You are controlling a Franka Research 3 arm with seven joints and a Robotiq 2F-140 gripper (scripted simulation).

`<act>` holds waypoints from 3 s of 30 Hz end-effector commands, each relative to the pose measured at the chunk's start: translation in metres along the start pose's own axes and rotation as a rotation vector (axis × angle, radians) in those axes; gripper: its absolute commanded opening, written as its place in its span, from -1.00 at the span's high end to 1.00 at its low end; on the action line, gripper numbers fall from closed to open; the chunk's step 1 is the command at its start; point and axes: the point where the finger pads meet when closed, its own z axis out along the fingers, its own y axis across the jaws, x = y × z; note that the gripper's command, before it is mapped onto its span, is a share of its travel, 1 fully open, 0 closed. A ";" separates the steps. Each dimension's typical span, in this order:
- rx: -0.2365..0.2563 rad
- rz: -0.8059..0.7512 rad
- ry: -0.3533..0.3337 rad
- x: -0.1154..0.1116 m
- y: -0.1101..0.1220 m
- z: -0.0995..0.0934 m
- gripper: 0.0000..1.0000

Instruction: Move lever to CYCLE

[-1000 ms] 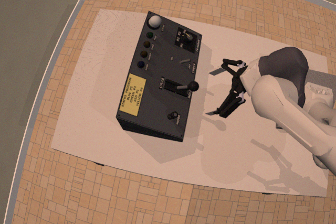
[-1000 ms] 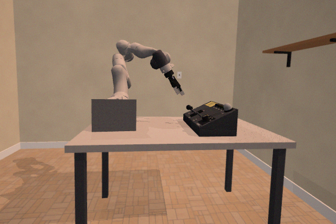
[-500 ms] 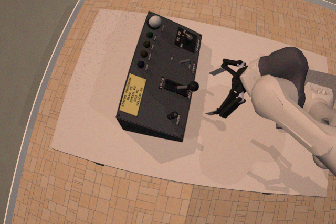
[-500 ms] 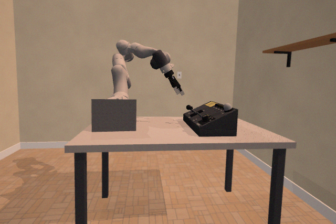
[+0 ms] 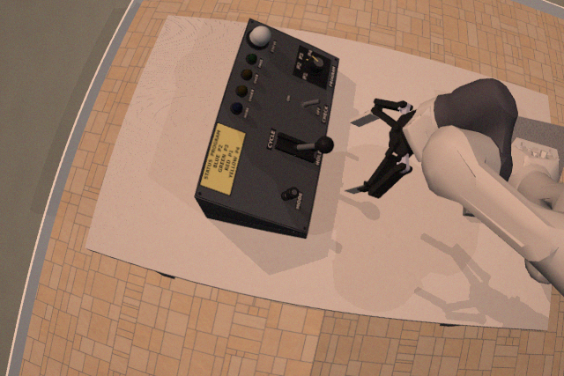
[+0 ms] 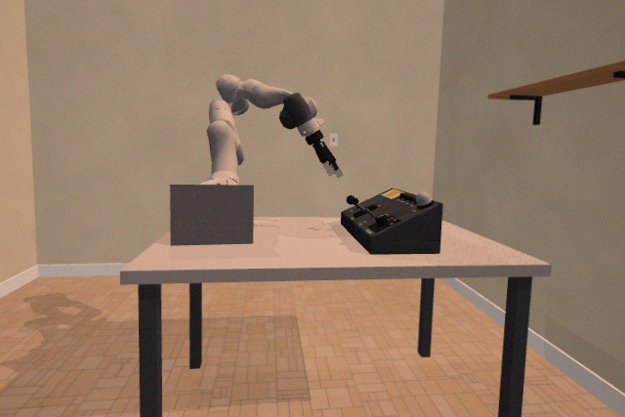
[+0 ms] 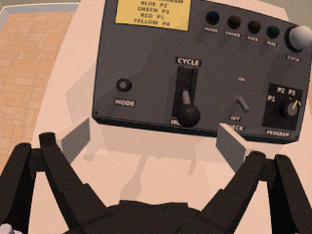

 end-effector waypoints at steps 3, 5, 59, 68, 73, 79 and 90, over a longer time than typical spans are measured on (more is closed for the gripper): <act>-0.002 -0.002 0.000 -0.001 0.001 0.000 -1.00; -0.002 -0.002 0.000 -0.001 0.001 0.000 -1.00; -0.346 -0.066 -0.437 0.120 -0.241 -0.052 -1.00; -0.509 0.014 -0.346 0.167 -0.208 -0.081 -1.00; -0.382 0.096 -0.263 0.189 -0.148 -0.092 -1.00; -0.196 -0.020 -0.141 0.192 -0.055 -0.099 -1.00; -0.115 -0.050 -0.010 0.129 0.088 -0.078 -1.00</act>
